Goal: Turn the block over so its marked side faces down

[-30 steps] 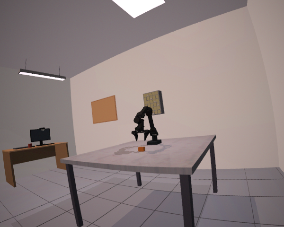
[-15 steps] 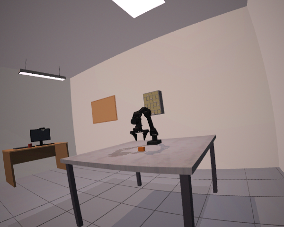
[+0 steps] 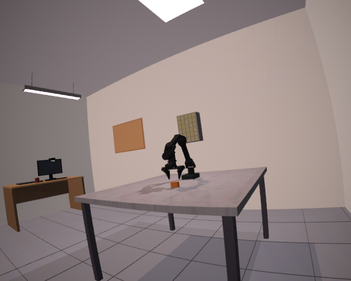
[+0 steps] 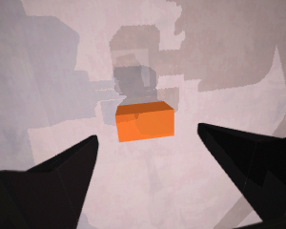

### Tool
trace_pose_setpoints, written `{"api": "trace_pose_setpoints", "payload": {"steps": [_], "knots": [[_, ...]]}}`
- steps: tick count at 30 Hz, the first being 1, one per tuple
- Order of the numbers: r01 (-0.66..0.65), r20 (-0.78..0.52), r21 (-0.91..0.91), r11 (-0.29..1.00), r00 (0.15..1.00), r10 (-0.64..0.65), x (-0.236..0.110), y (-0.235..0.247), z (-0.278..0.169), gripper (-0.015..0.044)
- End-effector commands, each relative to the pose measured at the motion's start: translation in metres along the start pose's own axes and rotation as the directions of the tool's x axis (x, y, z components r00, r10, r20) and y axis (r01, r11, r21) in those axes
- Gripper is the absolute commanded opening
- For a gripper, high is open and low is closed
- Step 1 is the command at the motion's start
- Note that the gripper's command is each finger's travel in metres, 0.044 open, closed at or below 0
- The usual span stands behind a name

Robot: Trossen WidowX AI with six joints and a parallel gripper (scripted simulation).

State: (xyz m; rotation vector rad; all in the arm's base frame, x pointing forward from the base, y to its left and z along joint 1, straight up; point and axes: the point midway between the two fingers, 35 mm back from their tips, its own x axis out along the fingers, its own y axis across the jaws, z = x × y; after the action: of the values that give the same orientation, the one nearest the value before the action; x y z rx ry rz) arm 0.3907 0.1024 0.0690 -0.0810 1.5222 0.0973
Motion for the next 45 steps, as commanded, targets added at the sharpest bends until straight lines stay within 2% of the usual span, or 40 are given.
{"api": "trace_pose_setpoints", "payload": {"steps": [1, 25, 31, 45], "knots": [[-0.002, -0.009, -0.003, 1.0, 1.0, 0.002, 0.007, 0.0, -0.001, 0.044], [-0.002, -0.009, -0.003, 1.0, 1.0, 0.002, 0.039, 0.0, -0.002, 0.044], [-0.002, -0.009, -0.003, 1.0, 1.0, 0.002, 0.039, 0.0, -0.002, 0.0282], [-0.002, -0.009, -0.003, 1.0, 1.0, 0.002, 0.039, 0.0, -0.002, 0.0189]]}}
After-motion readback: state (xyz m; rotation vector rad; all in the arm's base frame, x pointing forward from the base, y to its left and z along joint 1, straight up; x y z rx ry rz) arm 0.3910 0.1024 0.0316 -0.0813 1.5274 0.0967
